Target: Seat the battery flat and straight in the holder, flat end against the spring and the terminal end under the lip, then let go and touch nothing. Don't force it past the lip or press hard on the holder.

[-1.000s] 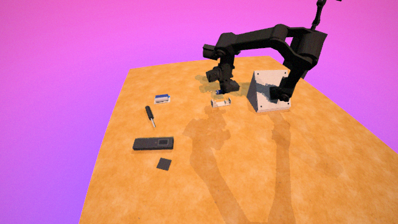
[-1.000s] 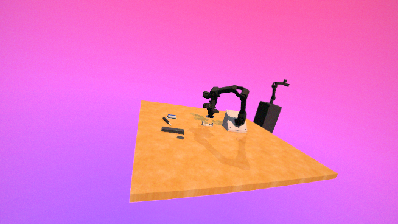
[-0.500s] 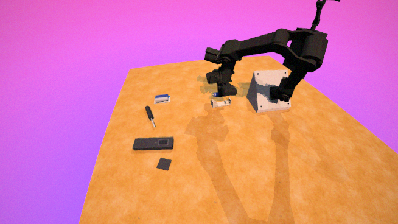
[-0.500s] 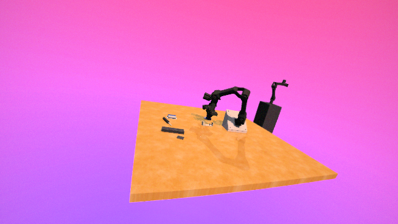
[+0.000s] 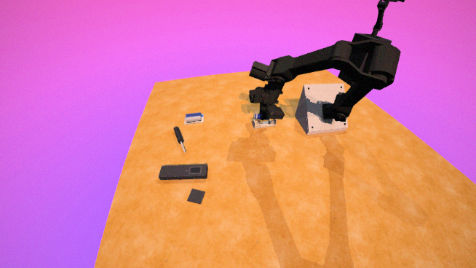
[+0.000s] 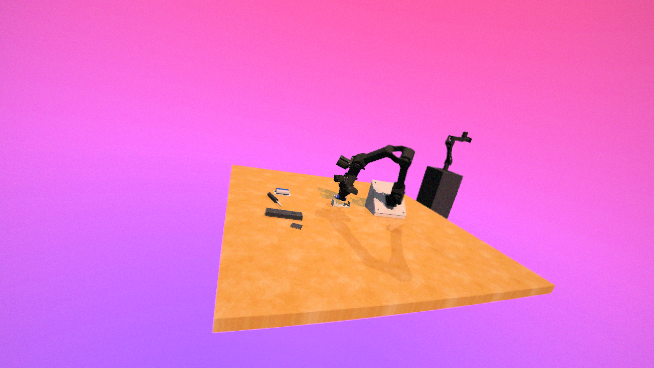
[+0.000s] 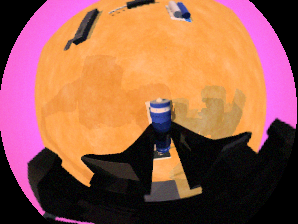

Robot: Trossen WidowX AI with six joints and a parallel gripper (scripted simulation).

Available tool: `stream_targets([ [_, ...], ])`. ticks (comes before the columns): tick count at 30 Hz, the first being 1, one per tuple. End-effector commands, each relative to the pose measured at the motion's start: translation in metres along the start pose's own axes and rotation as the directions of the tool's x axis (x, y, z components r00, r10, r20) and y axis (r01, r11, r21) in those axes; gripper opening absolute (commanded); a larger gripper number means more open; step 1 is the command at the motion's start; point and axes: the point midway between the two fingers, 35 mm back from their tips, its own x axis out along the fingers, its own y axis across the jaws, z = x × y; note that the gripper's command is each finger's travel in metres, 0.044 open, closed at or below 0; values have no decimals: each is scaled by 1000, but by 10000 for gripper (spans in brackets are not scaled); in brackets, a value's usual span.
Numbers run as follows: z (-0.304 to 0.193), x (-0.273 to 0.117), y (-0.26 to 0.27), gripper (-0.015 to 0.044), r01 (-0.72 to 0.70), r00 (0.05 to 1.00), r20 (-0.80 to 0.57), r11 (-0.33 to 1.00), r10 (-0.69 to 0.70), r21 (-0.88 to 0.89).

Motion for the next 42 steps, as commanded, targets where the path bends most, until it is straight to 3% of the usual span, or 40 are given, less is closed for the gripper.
stream_targets([
  [1, 0, 0, 1, 73, 1, 1000, 21, 1000, -1, 0],
  [42, -13, 13, 1, 73, 12, 969, 247, 1000, -14, 11],
])
